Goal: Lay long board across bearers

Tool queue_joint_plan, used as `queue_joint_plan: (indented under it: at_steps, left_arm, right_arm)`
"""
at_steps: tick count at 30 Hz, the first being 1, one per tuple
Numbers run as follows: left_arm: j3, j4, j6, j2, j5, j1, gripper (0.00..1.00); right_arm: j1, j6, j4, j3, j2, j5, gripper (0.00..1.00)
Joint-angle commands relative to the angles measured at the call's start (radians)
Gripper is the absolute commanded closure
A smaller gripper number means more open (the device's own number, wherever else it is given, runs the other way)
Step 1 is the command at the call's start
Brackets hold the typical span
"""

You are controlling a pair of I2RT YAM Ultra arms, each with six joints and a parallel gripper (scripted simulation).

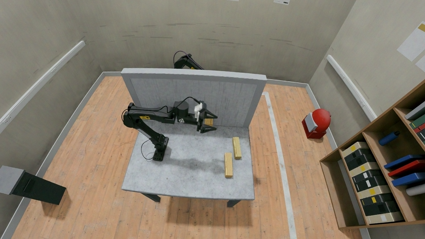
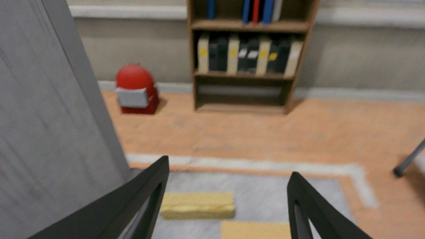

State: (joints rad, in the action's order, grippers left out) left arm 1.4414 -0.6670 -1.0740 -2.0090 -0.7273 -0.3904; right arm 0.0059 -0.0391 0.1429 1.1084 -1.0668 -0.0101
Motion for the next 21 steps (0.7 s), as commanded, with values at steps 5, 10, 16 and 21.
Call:
queue_joint_plan:
  at_steps: [5, 10, 16, 21]
  left_arm:
    - [0.043, 0.02, -0.001, 0.03, -0.042, 0.005, 1.0]
    - [0.043, 0.02, -0.001, 0.03, -0.042, 0.005, 1.0]
    - [-0.001, -0.026, -0.044, 0.041, -0.051, 0.034, 1.0]
    - [-0.035, -0.048, -0.069, 0.05, -0.056, 0.058, 1.0]
  right_arm:
    - [-0.017, 0.05, -0.159, -0.07, 0.041, -0.016, 0.25]
    - [-0.006, 0.045, -0.176, -0.052, 0.028, -0.015, 0.25]
    - [-0.004, 0.045, -0.174, -0.046, 0.028, -0.014, 0.25]
    - [-0.004, 0.045, -0.16, -0.046, 0.028, -0.014, 0.25]
